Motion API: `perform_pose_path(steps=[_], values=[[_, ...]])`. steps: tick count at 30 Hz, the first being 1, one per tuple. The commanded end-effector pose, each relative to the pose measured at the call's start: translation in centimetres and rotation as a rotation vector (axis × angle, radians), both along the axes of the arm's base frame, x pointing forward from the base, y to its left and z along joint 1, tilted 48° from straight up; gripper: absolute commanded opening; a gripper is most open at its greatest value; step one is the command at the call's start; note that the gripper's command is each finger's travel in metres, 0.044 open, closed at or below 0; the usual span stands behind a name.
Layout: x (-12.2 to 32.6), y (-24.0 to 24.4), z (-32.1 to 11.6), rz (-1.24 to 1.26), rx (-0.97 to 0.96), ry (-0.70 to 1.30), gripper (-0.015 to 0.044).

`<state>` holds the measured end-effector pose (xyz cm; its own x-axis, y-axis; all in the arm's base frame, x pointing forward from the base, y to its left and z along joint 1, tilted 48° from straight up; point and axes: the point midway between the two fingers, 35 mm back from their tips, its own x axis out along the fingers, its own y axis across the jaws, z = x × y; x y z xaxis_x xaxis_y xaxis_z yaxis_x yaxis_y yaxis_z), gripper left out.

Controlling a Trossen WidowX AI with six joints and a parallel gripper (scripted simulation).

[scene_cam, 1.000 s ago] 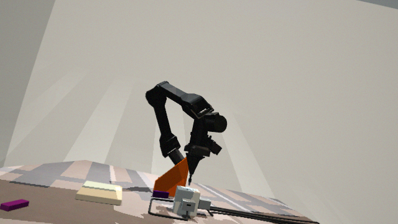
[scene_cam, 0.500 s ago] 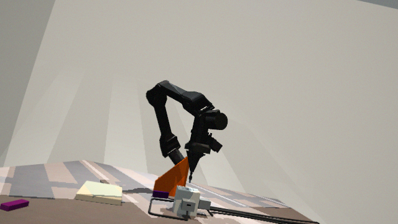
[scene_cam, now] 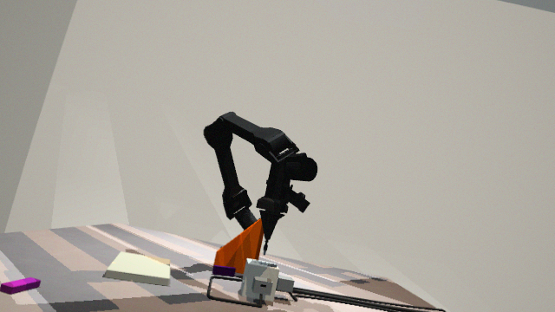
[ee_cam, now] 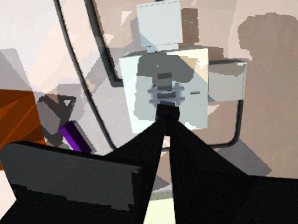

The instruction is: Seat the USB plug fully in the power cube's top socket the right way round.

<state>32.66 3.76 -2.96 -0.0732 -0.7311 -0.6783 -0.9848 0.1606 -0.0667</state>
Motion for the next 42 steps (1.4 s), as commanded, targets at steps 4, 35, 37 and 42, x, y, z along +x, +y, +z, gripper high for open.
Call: perform_pose_path(steps=[4, 35, 37, 42], values=[[-0.03, -0.01, -0.02, -0.132, -0.015, -0.141, 0.0], [-0.03, -0.01, -0.02, -0.682, -0.074, -0.735, 0.0], [-0.03, -0.01, -0.02, -0.718, -0.078, -0.773, 0.0], [-0.03, -0.01, -0.02, -0.806, -0.088, -0.869, 0.0]])
